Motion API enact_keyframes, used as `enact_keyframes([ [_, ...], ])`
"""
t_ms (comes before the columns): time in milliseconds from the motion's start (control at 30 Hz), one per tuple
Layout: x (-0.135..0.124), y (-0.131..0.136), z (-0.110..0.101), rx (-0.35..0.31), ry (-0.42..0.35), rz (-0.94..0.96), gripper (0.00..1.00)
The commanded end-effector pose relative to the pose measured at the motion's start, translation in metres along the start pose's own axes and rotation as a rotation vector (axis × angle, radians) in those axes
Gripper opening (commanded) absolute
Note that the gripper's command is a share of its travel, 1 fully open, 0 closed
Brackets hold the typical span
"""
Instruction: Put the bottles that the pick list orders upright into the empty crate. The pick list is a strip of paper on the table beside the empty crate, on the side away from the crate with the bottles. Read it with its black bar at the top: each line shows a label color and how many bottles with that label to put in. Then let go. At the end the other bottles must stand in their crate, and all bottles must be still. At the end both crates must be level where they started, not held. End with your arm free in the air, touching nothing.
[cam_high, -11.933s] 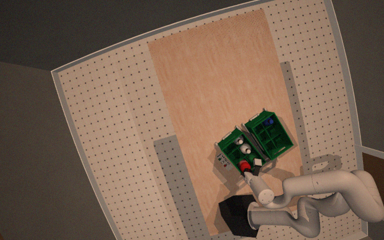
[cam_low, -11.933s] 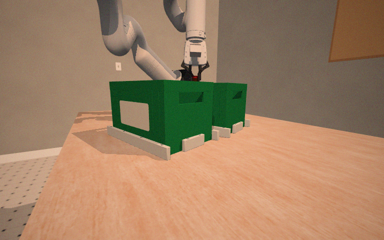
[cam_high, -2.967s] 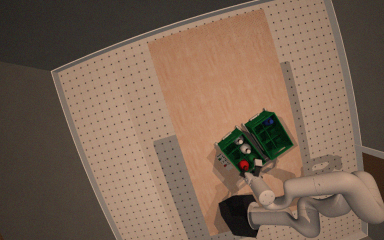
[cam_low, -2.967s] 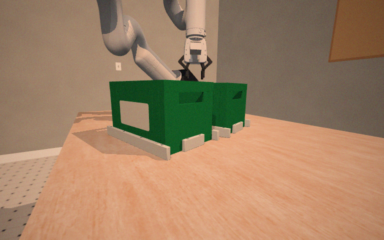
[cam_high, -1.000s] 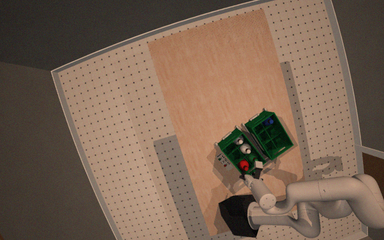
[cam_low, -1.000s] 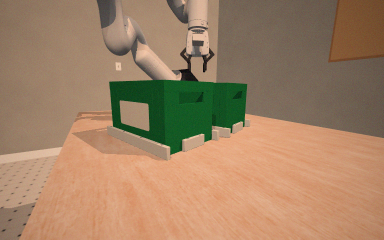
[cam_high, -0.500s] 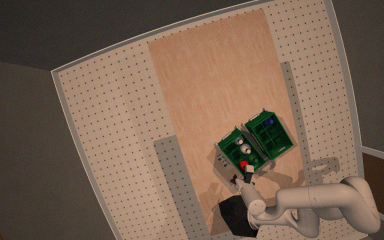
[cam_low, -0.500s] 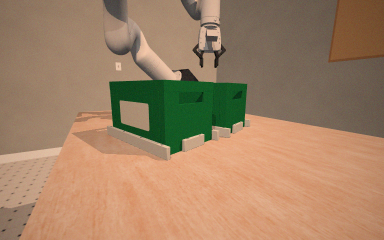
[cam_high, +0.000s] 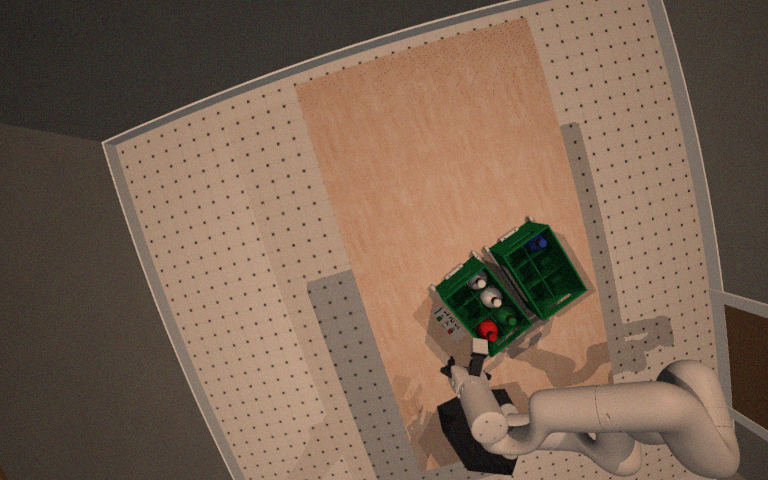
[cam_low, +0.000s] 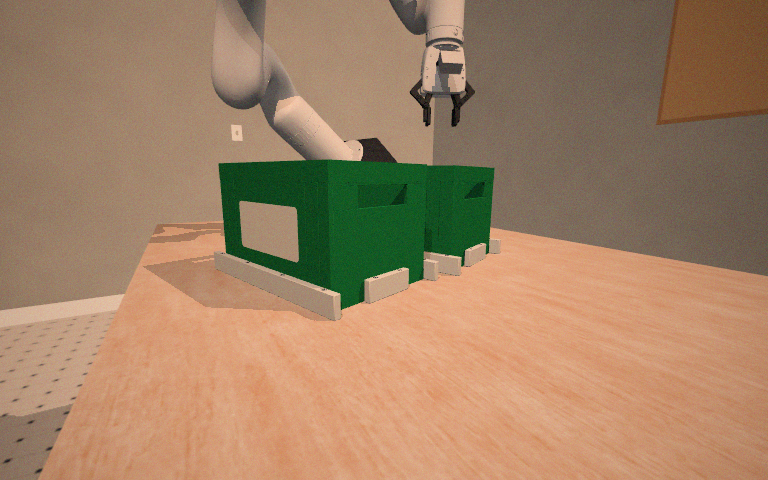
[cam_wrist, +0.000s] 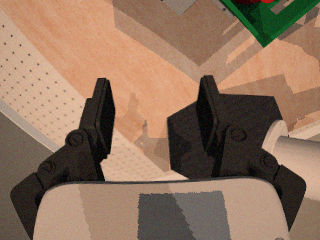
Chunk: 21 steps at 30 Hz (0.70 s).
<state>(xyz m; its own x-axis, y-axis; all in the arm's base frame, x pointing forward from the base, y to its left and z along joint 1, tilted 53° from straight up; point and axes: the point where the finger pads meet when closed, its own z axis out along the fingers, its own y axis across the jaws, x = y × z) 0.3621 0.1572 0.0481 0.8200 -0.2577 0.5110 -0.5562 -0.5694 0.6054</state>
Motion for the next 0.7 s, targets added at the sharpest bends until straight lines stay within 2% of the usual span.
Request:
enact_keyframes([
  [0, -0.006, -0.017, -0.007, -0.002, 0.000, 0.001, 0.65],
  [433, -0.029, -0.074, -0.030, -0.001, 0.000, 0.001, 0.65],
  [500, -0.029, -0.074, -0.030, -0.001, 0.000, 0.001, 0.65],
  [667, -0.037, -0.095, -0.039, -0.001, 0.000, 0.001, 0.65],
])
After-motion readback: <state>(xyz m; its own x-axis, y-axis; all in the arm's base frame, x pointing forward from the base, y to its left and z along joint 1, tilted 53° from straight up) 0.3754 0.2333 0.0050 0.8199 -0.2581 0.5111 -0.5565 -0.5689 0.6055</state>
